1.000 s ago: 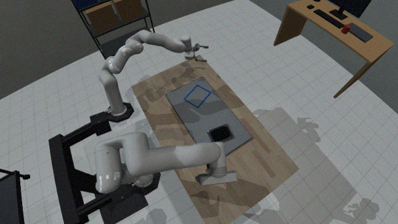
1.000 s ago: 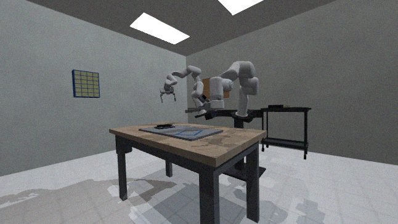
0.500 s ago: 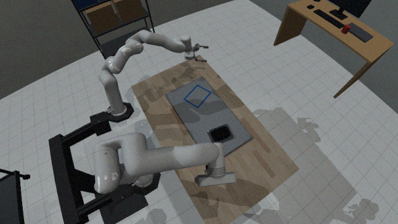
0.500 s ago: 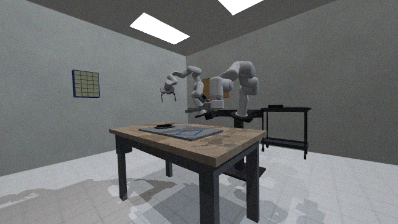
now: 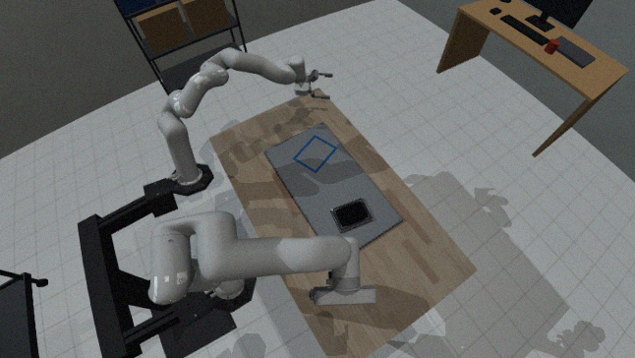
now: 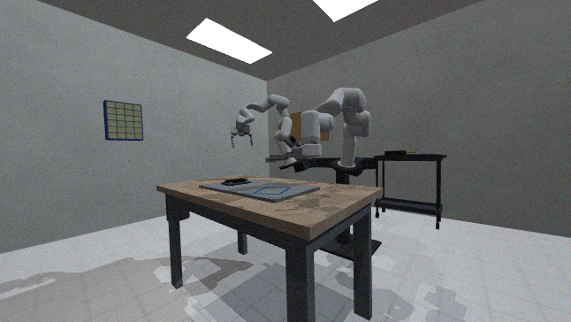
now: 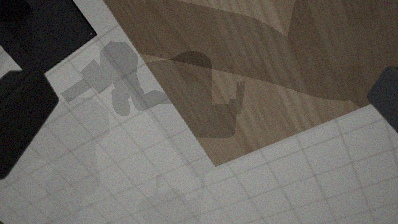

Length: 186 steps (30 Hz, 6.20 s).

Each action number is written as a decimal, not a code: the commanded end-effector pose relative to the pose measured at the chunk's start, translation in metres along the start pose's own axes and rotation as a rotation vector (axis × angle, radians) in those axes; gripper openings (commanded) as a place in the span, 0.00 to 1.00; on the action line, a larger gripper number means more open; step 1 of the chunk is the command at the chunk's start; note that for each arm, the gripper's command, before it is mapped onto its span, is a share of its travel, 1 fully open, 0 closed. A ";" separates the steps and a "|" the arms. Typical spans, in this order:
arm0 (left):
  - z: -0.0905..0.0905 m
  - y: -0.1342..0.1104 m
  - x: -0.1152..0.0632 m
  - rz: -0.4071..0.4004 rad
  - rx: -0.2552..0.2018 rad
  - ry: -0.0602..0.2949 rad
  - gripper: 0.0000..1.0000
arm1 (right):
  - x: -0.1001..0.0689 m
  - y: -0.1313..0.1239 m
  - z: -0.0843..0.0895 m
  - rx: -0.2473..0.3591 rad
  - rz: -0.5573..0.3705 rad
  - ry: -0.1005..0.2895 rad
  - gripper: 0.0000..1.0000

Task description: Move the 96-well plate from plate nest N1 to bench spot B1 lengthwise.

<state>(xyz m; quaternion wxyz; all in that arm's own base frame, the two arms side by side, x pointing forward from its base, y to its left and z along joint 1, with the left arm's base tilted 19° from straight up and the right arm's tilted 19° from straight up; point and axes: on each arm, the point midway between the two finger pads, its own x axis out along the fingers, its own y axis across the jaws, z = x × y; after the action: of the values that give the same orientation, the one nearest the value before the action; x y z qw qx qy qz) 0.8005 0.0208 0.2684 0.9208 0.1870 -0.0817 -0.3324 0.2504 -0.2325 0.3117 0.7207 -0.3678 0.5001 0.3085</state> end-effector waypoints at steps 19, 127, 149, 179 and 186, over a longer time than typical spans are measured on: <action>0.003 0.001 0.001 0.001 0.003 -0.003 1.00 | -0.051 0.062 -0.143 0.457 -0.114 0.107 1.00; 0.121 -0.124 -0.052 0.395 -0.052 0.009 0.37 | -0.113 0.221 -0.249 1.022 -0.251 0.240 1.00; 0.137 -0.182 -0.107 0.511 -0.064 0.021 0.37 | -0.113 0.221 -0.249 1.022 -0.251 0.240 1.00; 0.133 -0.246 -0.186 0.664 -0.075 0.039 0.37 | -0.113 0.221 -0.249 1.022 -0.251 0.240 1.00; 0.133 -0.246 -0.186 0.664 -0.075 0.039 0.37 | -0.113 0.221 -0.249 1.022 -0.251 0.240 1.00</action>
<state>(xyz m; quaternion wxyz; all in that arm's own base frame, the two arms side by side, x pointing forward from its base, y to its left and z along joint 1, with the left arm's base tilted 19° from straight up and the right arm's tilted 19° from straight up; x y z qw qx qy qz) 0.4783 -0.0723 0.2858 0.9866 0.1229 -0.1068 -0.0133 -0.0872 -0.3309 0.3117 0.7769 -0.0586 0.6179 -0.1056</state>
